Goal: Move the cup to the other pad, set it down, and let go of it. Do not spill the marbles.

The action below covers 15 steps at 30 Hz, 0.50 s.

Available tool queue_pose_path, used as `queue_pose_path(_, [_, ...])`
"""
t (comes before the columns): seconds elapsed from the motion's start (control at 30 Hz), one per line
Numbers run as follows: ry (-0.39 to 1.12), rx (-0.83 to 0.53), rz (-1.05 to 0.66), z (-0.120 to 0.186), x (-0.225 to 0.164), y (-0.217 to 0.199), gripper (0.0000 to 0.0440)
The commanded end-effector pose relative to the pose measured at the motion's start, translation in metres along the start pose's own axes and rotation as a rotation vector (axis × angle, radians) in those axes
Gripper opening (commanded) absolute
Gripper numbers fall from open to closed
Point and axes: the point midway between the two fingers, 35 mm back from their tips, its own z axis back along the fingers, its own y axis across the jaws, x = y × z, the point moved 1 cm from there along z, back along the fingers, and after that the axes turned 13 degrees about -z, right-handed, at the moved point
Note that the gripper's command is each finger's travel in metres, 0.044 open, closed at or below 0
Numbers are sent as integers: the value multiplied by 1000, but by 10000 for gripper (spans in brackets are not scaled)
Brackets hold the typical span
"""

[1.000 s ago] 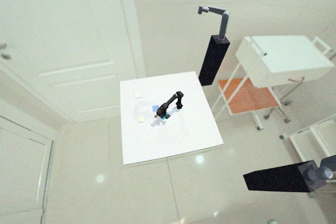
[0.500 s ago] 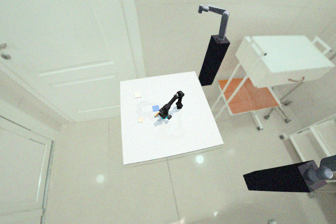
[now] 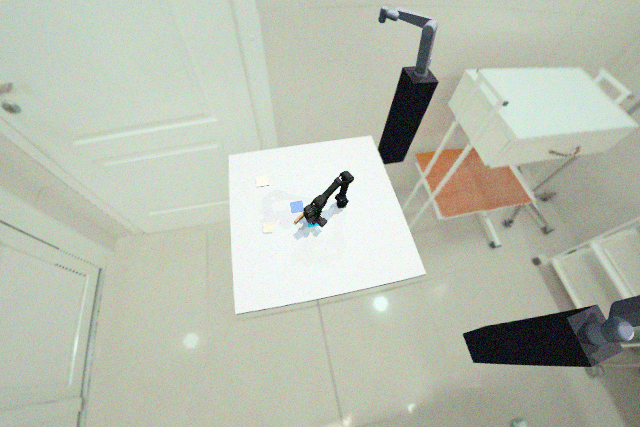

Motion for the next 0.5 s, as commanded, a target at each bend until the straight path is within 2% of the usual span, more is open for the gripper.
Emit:
queue_pose_path(0.0, [-17,15,5,3,-2,1,139])
queue_pose_path(0.47, [-112,51,0,20,-5,0,188])
